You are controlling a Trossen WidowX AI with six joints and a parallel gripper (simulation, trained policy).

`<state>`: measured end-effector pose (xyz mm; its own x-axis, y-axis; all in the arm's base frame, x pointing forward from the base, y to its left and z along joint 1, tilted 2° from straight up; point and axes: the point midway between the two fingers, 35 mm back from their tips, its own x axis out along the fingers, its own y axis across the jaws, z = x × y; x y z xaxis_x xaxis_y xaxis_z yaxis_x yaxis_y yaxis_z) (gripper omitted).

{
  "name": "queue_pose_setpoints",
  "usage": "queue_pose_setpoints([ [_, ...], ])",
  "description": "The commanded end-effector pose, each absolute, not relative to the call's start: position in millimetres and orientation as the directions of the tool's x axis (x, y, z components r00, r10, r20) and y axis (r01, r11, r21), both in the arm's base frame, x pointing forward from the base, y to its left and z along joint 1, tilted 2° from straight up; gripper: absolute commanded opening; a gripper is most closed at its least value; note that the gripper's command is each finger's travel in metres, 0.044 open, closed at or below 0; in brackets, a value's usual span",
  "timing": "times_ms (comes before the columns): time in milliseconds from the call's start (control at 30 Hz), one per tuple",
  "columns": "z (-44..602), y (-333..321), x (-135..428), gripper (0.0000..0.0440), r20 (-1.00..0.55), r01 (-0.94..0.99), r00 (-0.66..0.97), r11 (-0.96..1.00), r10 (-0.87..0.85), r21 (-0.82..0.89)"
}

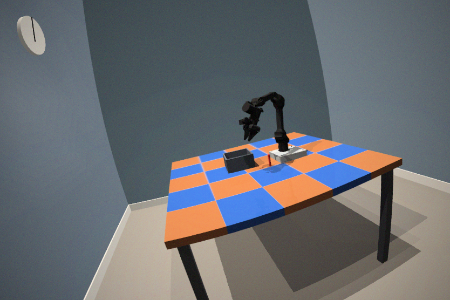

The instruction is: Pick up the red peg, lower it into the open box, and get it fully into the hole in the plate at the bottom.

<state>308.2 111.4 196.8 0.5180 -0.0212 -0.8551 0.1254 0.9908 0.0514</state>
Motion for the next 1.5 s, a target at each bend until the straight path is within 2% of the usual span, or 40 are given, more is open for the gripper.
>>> queue_pose_setpoints([
  [0, 187, 111, 290, 0.0440, -0.890, 0.199, 0.454, 0.978, -0.029, 0.070],
  [367, 149, 110, 227, 0.0440, -0.976, 0.460, 0.191, 0.888, -0.100, -0.001],
  [700, 112, 108, 194, 0.0440, -0.986, 0.579, 0.021, 0.806, -0.165, -0.122],
  [1000, 78, 109, 186, 0.0440, -0.983, 0.623, -0.026, 0.766, -0.184, -0.160],
  [1467, 23, 108, 187, 0.0434, -0.982, 0.646, -0.008, 0.749, -0.190, -0.150],
])
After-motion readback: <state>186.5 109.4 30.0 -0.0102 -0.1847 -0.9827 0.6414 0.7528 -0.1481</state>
